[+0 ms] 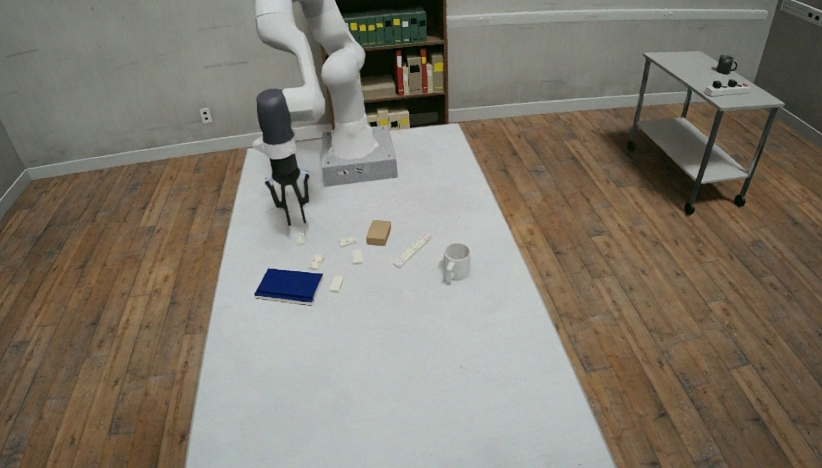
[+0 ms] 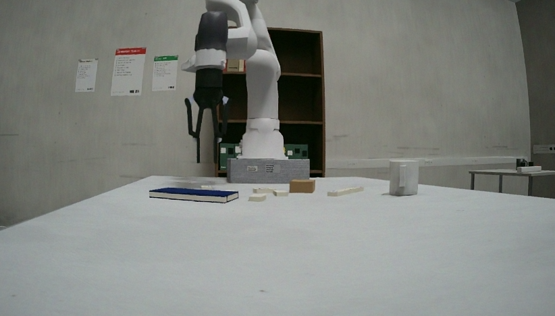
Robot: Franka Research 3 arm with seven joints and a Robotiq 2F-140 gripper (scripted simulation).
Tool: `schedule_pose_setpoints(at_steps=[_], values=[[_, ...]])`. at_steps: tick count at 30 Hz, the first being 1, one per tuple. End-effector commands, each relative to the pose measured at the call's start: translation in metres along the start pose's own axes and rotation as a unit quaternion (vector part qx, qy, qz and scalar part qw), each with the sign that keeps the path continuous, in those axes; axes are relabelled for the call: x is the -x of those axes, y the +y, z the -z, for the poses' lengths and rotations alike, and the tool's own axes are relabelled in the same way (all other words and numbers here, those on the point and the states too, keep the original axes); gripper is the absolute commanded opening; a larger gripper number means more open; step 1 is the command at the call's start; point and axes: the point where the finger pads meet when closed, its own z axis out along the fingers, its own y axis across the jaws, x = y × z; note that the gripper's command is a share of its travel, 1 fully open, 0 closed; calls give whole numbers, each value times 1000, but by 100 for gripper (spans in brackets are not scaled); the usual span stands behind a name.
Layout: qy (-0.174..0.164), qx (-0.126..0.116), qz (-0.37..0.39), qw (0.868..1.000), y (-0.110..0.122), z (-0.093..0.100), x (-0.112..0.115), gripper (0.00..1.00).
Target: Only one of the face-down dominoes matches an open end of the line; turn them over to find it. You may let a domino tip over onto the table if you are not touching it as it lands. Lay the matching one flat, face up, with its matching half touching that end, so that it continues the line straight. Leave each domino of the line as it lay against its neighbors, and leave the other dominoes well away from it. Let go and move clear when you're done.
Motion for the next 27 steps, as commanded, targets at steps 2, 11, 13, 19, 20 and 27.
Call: schedule_pose_setpoints(at_steps=[2,11,13,19,20,27], values=[[-2,-1,-3,1000,-2,1,1,33],[-2,-1,-3,1000,-2,0,1,33],[-2,-1,-3,1000,-2,0,1,33],[-2,-2,-3,1000,-2,-3,1,33],[-2,-2,-3,1000,-2,-4,1,33],[-2,-2,-3,1000,-2,-9,1,33]])
